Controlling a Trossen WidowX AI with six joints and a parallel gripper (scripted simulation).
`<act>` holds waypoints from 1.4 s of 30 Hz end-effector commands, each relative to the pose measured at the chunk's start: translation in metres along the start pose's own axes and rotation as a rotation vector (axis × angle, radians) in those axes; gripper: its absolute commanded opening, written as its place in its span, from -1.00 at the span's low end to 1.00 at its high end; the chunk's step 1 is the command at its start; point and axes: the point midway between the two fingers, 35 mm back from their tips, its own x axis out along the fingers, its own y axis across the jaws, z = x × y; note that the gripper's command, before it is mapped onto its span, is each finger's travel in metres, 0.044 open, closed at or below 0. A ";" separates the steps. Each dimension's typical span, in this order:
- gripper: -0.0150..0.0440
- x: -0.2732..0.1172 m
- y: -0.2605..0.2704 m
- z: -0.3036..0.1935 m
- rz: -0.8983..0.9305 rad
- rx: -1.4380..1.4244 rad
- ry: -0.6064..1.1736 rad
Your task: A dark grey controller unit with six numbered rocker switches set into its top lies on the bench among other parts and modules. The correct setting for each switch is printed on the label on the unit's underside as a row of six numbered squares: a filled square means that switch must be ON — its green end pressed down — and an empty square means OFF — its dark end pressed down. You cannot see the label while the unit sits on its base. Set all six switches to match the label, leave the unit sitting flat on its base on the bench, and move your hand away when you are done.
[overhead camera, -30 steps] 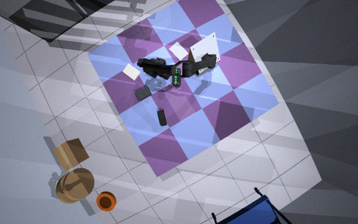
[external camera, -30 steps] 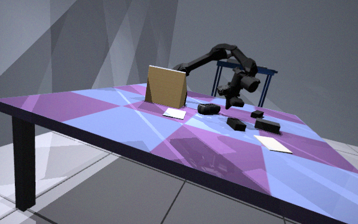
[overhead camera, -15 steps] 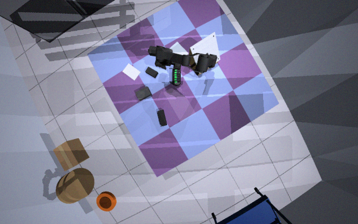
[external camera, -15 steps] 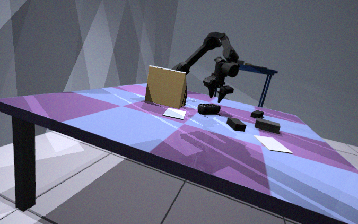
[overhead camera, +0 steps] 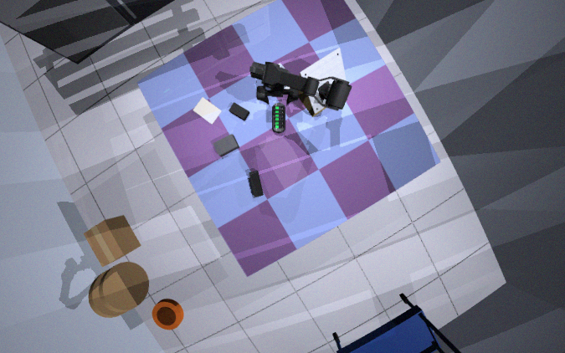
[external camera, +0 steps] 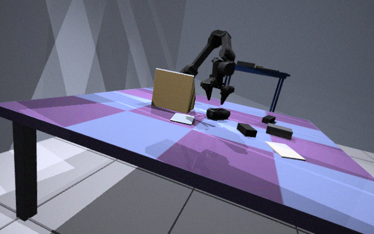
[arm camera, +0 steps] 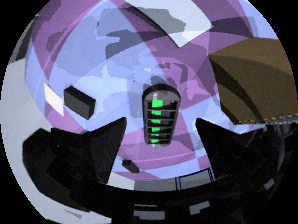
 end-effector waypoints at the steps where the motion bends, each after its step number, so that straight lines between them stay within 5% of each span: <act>1: 1.00 0.006 -0.002 0.002 -0.004 -0.003 -0.003; 35: 1.00 0.058 -0.004 0.011 -0.006 -0.004 0.000; 38: 0.73 0.058 -0.004 0.011 -0.006 -0.004 0.000; 42: 0.64 0.058 -0.004 0.011 -0.006 -0.004 0.000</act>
